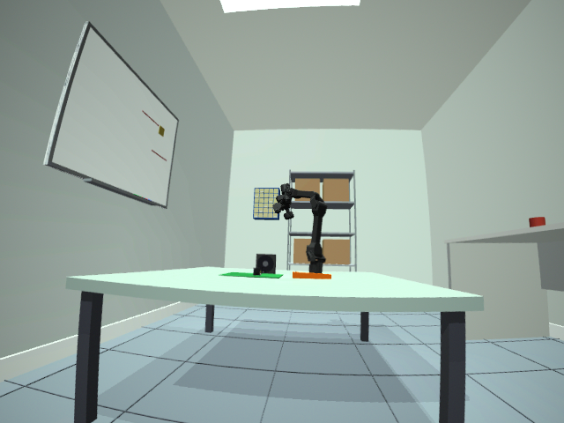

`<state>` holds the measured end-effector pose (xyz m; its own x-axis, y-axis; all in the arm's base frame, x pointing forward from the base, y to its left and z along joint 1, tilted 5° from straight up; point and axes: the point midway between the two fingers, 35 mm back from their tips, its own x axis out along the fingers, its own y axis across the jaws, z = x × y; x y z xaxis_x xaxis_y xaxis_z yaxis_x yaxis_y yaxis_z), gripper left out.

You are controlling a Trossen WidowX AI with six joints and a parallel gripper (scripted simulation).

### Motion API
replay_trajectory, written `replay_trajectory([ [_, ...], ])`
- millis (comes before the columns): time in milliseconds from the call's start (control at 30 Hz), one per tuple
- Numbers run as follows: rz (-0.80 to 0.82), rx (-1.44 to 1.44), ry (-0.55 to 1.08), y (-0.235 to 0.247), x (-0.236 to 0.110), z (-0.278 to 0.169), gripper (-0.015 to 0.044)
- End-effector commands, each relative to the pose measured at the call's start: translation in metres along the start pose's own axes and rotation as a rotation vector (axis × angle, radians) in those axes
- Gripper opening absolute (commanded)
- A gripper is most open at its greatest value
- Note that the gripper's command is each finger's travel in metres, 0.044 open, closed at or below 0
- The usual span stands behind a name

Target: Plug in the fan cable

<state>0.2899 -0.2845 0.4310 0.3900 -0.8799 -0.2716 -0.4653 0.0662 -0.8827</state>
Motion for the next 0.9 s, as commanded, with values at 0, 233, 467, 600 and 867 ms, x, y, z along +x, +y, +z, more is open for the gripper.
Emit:
replay_trajectory([
  [0, 0.062, 0.034, -0.178, 0.014, -0.008, 0.061, 0.0440],
  [233, 0.245, 0.079, -0.434, 0.053, -0.041, 0.160, 0.0440],
  [467, 0.509, 0.099, -0.607, 0.108, -0.099, 0.240, 0.0440],
  [600, 0.689, 0.074, -0.655, 0.146, -0.145, 0.275, 0.0440],
  [867, 1.038, -0.039, -0.586, 0.227, -0.246, 0.304, 0.0440],
])
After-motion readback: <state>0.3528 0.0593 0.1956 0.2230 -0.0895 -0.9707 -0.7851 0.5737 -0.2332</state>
